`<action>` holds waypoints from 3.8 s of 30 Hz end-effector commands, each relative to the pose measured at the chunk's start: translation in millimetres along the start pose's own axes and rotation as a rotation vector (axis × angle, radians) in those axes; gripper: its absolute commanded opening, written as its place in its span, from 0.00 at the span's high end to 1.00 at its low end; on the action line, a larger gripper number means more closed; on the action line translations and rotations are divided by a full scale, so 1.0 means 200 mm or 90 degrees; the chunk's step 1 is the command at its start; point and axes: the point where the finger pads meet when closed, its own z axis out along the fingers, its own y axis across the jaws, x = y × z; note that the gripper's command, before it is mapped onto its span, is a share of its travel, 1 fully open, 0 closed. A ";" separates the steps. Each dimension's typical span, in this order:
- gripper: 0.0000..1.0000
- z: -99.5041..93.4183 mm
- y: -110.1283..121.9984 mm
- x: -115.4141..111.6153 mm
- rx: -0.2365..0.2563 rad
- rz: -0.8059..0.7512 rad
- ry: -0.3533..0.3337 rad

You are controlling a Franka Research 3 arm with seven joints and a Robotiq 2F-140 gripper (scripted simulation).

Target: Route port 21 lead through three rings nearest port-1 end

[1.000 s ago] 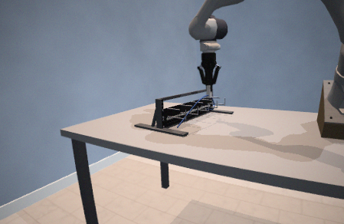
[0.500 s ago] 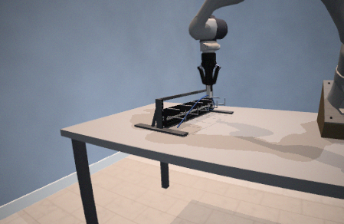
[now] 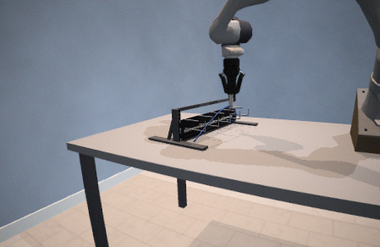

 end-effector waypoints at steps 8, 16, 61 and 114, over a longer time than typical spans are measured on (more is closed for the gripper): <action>1.00 -0.01 -0.02 0.04 -0.005 0.013 0.000; 1.00 -0.01 -0.02 0.05 -0.005 0.013 0.000; 1.00 0.00 -0.02 0.05 -0.005 0.013 0.000; 1.00 0.23 -0.02 0.05 -0.005 0.013 0.000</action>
